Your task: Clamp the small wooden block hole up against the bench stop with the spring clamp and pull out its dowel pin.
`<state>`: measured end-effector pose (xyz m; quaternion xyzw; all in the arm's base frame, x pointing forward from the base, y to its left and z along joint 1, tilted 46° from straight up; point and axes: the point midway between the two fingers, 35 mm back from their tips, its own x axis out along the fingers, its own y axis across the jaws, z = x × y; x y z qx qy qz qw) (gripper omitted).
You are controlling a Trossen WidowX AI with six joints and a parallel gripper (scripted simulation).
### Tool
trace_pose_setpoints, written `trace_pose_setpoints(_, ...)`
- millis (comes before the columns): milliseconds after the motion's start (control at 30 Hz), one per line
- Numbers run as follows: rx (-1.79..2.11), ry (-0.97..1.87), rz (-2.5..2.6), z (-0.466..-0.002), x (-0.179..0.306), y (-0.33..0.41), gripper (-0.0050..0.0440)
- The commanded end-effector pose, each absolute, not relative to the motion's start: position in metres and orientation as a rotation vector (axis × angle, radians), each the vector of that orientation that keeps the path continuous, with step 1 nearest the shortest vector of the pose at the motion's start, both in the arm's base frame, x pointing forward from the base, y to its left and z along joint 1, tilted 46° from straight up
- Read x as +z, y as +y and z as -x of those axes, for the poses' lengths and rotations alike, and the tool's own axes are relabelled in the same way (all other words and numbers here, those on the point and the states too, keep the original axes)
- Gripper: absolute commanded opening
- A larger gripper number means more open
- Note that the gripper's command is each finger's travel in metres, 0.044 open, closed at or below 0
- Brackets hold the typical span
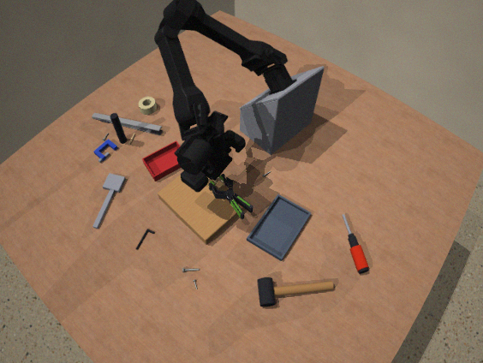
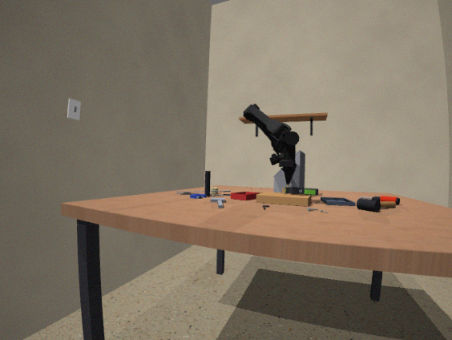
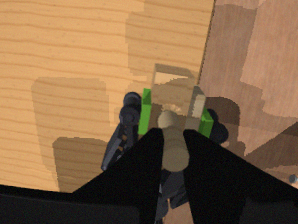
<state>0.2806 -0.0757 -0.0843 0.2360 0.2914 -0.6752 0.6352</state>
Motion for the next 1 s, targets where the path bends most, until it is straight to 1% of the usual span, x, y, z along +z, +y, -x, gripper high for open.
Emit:
trace_pose_setpoints(0,-1.489,0.753,-0.452,-0.2813,-0.0826,-0.0736,0.0)
trace_pose_setpoints(67,-1.489,0.753,-0.452,-0.2813,-0.0826,-0.0736,0.0)
trace_pose_setpoints(500,-1.327,0.985,-0.194,-0.2813,-0.0823,-0.0733,0.0)
trace_pose_setpoints(967,-1.256,1.07,-0.091,-0.2813,-0.082,-0.0731,0.0)
